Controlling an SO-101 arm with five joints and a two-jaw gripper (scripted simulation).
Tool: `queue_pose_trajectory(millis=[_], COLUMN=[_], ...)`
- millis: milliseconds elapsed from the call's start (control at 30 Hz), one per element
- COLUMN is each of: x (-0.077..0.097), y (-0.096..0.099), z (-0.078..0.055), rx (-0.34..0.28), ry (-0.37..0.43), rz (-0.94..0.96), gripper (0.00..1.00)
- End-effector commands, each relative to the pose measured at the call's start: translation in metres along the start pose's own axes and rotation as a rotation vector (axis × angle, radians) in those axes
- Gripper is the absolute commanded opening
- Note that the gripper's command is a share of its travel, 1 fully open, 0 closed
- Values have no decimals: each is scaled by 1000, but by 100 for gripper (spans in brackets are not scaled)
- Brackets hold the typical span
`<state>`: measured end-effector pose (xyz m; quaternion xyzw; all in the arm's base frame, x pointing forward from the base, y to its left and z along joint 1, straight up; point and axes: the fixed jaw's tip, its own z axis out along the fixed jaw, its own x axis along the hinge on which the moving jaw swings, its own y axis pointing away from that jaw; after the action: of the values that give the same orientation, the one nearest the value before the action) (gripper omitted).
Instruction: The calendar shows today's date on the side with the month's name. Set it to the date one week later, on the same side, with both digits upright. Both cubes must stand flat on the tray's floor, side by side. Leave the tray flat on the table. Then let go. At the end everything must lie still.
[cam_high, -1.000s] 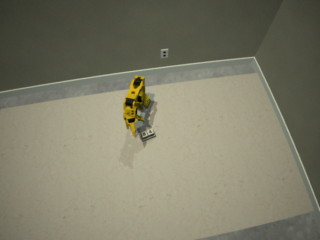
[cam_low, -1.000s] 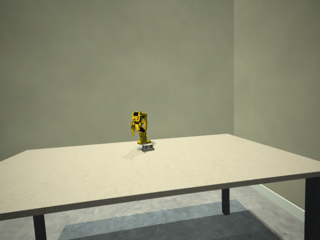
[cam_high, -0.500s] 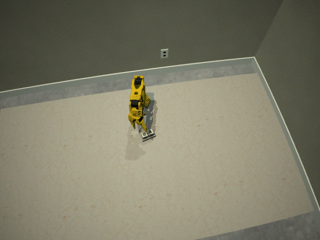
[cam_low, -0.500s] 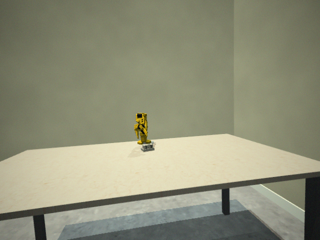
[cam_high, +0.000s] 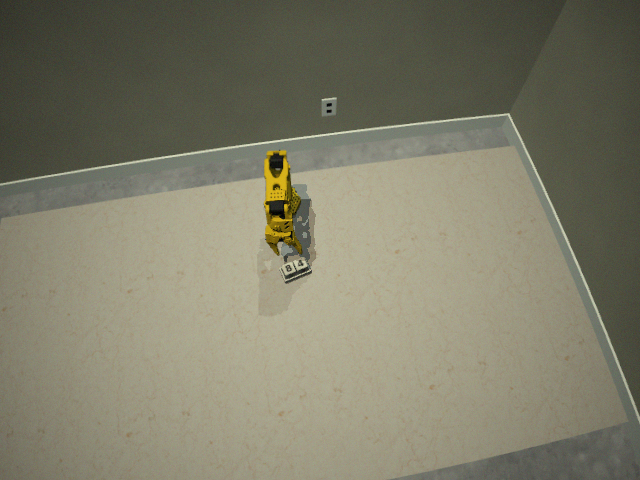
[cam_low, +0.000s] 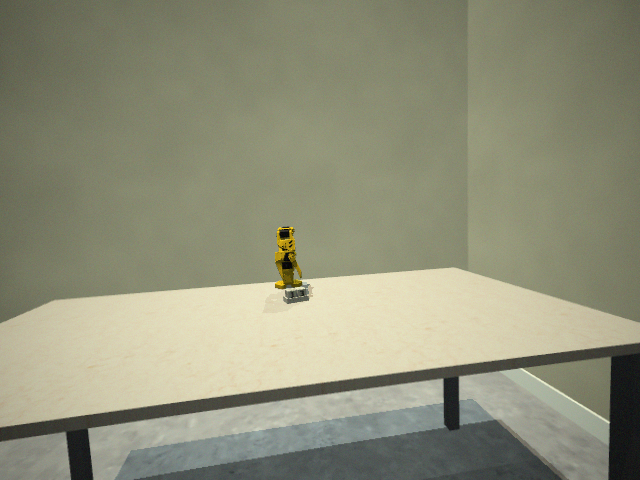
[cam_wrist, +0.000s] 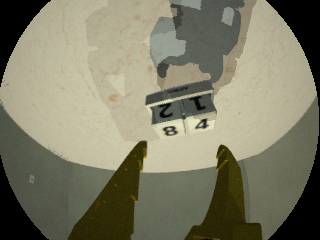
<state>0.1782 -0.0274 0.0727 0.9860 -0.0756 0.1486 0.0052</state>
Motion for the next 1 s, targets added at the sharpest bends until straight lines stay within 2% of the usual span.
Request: queue_pose_trajectory(millis=[0,500,967], x=[0,-10,-13], y=[-6,-15,-18], z=[-4,1,2], rx=[11,28,34], ry=[17,-25,-37], rz=[-113,-328,-392], gripper=[34,31,30])
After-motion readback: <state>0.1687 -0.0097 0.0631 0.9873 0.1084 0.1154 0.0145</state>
